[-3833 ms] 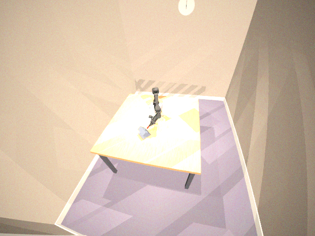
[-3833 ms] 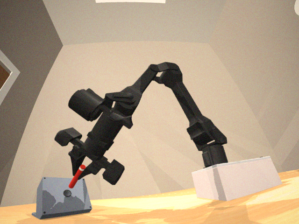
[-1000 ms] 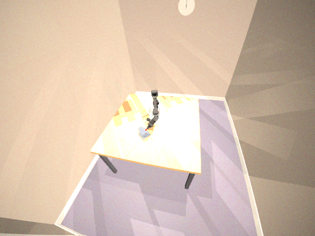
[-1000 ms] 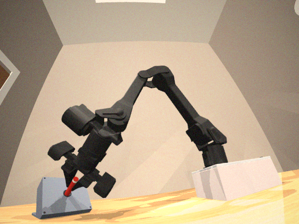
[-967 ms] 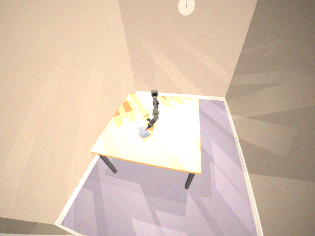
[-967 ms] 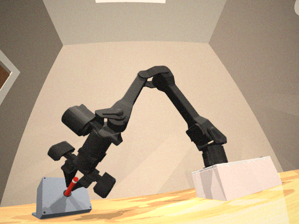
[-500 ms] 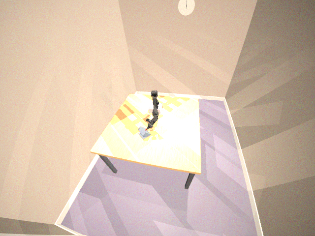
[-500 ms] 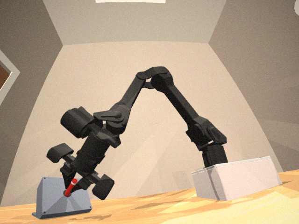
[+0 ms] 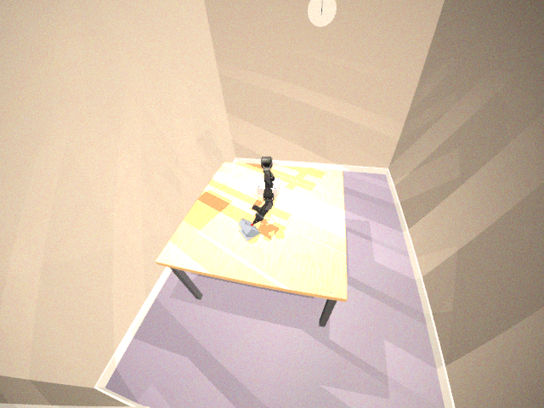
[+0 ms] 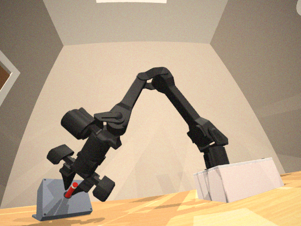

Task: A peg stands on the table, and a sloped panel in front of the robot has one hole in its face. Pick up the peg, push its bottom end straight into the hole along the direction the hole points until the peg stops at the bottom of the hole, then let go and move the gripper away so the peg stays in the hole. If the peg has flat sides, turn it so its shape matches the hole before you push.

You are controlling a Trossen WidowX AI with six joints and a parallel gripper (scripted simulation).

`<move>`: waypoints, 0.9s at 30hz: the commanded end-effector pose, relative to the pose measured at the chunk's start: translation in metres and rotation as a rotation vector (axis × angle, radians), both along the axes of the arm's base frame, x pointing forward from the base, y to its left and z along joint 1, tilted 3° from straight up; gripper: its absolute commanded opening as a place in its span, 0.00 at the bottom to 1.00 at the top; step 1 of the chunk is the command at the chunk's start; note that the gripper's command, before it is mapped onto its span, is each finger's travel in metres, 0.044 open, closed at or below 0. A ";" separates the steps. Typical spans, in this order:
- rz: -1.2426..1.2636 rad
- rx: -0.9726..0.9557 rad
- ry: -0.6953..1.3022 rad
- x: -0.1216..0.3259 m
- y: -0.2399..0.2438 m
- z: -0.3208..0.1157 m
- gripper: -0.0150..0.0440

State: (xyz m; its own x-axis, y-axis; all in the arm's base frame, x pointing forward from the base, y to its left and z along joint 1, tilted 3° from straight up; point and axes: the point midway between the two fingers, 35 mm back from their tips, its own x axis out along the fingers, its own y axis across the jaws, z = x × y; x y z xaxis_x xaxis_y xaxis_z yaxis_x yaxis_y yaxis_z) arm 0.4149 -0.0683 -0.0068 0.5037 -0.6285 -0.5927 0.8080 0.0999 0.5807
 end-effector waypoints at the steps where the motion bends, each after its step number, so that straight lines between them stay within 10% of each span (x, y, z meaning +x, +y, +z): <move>1: 0.000 0.000 0.000 0.000 0.000 0.000 0.57; 11: 0.000 0.001 0.001 -0.002 0.003 0.002 1.00; 27: 0.002 0.006 0.004 -0.014 0.024 0.019 1.00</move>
